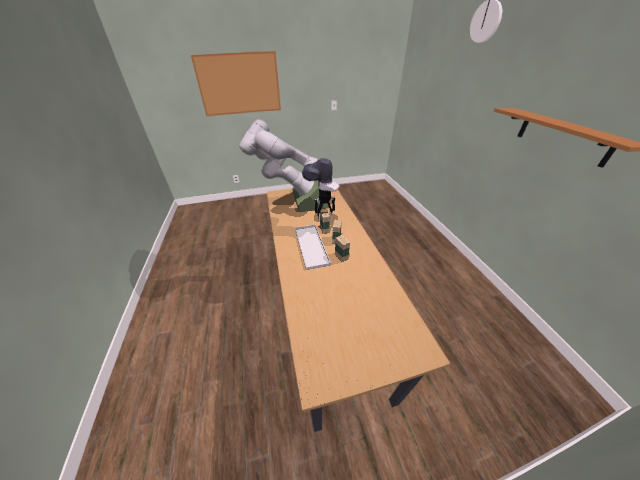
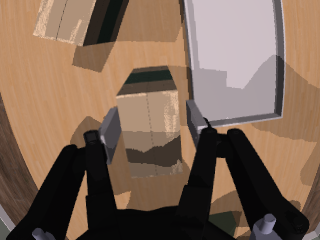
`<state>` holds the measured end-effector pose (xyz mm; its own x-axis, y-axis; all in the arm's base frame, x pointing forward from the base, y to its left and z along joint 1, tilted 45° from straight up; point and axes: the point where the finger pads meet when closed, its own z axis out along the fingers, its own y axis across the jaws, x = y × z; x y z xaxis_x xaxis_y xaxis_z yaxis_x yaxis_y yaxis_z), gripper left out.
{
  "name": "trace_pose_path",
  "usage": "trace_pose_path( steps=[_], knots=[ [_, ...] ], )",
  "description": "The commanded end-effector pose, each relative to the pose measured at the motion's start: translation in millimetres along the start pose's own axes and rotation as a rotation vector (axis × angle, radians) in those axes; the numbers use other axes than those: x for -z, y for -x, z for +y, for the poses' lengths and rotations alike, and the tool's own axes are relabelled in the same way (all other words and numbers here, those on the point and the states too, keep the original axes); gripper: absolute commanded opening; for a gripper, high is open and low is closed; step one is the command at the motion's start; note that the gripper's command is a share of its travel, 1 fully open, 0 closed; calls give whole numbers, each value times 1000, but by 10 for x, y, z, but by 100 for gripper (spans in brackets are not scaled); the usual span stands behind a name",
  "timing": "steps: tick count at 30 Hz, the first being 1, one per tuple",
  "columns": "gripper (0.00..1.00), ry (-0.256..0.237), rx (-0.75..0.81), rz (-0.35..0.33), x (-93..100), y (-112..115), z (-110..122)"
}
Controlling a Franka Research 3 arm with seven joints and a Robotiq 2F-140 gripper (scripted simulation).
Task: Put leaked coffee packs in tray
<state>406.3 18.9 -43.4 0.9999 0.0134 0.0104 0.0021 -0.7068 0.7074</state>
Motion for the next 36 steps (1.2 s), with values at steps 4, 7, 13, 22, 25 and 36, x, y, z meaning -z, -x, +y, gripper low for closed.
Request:
trace_pose_path(
  steps=[4, 7, 13, 22, 25, 36],
  knots=[
    [23, 0, -3, 0, -12, 4, -1],
    [23, 0, -3, 0, -12, 4, -1],
    [23, 0, -3, 0, -12, 4, -1],
    [23, 0, -3, 0, -12, 4, -1],
    [23, 0, -3, 0, -12, 4, -1],
    [23, 0, -3, 0, -12, 4, -1]
  ],
)
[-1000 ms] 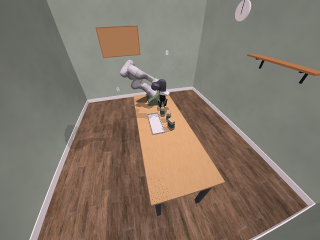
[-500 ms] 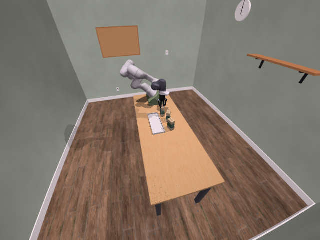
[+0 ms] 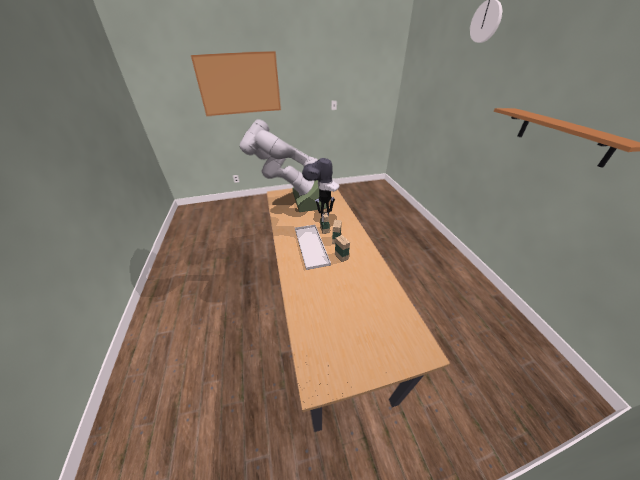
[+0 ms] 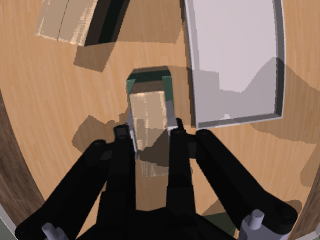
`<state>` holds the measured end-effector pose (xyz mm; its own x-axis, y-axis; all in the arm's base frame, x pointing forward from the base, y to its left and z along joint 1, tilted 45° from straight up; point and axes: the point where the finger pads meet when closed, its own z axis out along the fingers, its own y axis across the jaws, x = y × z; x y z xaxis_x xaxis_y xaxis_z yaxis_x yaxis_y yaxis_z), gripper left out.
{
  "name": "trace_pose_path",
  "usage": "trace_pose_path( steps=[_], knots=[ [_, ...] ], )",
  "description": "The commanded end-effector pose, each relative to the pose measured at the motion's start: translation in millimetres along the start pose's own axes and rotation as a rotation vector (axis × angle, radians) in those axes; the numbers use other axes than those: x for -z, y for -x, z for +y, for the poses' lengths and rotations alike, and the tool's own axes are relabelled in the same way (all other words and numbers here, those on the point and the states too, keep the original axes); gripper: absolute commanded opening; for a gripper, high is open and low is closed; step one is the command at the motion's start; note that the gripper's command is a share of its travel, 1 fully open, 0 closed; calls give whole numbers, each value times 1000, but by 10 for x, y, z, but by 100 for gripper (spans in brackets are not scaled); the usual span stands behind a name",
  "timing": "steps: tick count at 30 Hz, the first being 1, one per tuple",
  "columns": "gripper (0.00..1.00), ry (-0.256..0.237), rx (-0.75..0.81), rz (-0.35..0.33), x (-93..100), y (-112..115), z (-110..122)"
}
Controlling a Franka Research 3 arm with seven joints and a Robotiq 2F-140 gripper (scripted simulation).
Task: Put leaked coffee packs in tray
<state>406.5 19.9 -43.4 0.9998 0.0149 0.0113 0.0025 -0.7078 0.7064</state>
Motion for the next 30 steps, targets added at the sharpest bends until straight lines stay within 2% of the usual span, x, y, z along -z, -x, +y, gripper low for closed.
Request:
trace_pose_path(
  steps=[1, 20, 30],
  knots=[
    [23, 1, -3, -1, -19, 7, 5],
    [23, 1, -3, -1, -14, 7, 5],
    [23, 1, -3, -1, 135, 6, 5]
  ],
)
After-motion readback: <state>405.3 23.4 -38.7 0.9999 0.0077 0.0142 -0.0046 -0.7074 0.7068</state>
